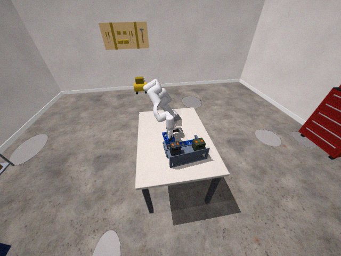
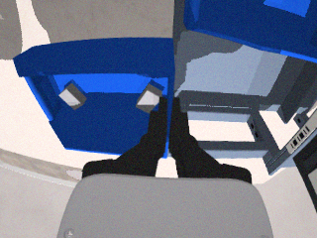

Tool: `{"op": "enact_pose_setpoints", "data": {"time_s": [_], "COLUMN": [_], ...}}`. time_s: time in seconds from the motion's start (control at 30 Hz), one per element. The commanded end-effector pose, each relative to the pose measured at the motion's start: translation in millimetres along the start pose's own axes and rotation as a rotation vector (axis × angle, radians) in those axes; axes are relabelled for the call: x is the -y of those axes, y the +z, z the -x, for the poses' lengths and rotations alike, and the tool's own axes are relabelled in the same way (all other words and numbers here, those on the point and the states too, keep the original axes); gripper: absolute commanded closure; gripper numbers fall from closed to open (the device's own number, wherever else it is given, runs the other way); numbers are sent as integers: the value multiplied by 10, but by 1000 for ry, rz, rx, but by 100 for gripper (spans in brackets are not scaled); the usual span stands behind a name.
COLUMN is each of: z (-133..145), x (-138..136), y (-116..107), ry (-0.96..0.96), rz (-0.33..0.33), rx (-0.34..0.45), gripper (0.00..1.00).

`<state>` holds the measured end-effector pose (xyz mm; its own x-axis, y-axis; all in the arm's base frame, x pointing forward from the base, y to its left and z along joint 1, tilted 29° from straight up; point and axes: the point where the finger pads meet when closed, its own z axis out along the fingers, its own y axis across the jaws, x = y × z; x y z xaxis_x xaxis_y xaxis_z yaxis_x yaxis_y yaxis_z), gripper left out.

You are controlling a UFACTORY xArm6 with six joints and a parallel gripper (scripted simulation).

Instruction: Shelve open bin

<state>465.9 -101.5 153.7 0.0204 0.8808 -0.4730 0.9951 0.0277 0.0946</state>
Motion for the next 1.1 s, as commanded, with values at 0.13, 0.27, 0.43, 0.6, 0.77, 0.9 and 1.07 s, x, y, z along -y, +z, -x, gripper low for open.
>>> {"op": "enact_pose_setpoints", "data": {"time_s": [0.13,0.27,0.43,0.6,0.77,0.9,1.07], "z": [4,4,4,4,4,4,4], "x": [-75,-115,-115,-115,-213,-213,-213], "y": [-15,-16,-16,-16,-16,-16,-16], "ry": [1,1,1,1,1,1,1], "rz": [4,4,4,4,4,4,4], "rx": [0,0,0,0,0,0,0], "gripper": [100,100,100,100,100,100,100]}}
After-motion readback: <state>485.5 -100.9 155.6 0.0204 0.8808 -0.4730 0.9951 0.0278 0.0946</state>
